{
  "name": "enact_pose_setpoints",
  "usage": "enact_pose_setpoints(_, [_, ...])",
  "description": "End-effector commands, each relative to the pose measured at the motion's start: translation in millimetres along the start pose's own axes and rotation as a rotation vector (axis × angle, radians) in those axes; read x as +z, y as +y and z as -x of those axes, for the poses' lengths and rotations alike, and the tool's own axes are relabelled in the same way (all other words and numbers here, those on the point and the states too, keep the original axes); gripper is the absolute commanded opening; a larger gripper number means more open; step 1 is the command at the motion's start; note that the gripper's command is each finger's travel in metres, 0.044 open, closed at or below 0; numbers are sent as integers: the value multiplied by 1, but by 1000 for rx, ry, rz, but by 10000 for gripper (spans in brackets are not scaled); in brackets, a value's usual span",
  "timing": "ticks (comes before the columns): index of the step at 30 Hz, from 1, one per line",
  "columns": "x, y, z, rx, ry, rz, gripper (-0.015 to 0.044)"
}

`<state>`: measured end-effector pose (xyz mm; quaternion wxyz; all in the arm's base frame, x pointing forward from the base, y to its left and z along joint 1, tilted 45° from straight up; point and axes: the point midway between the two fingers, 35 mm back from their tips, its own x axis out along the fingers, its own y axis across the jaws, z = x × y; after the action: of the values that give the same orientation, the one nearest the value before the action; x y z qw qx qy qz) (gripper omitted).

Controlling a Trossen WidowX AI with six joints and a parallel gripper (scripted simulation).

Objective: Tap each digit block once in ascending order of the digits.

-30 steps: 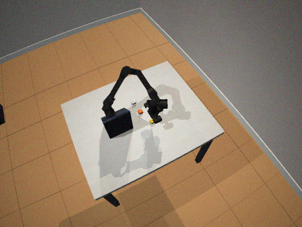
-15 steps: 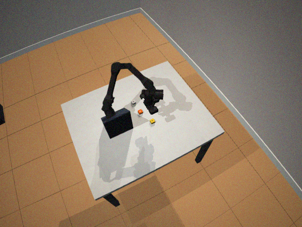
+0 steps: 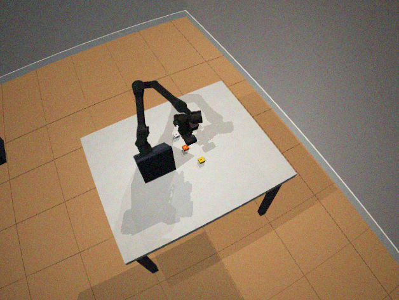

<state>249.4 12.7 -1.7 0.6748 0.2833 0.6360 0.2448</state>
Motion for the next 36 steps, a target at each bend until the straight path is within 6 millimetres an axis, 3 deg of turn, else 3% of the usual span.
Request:
enact_pose_setpoints(1, [-6, 4, -48, 10, 19, -6, 20])
enact_pose_setpoints(4, [-10, 6, -71, 17, 20, -6, 20])
enact_pose_setpoints(12, [-10, 6, -72, 17, 20, -6, 20])
enact_pose_setpoints(30, [-11, 7, -100, 18, 21, -6, 20])
enact_pose_setpoints(36, [-11, 7, -101, 18, 21, -6, 20])
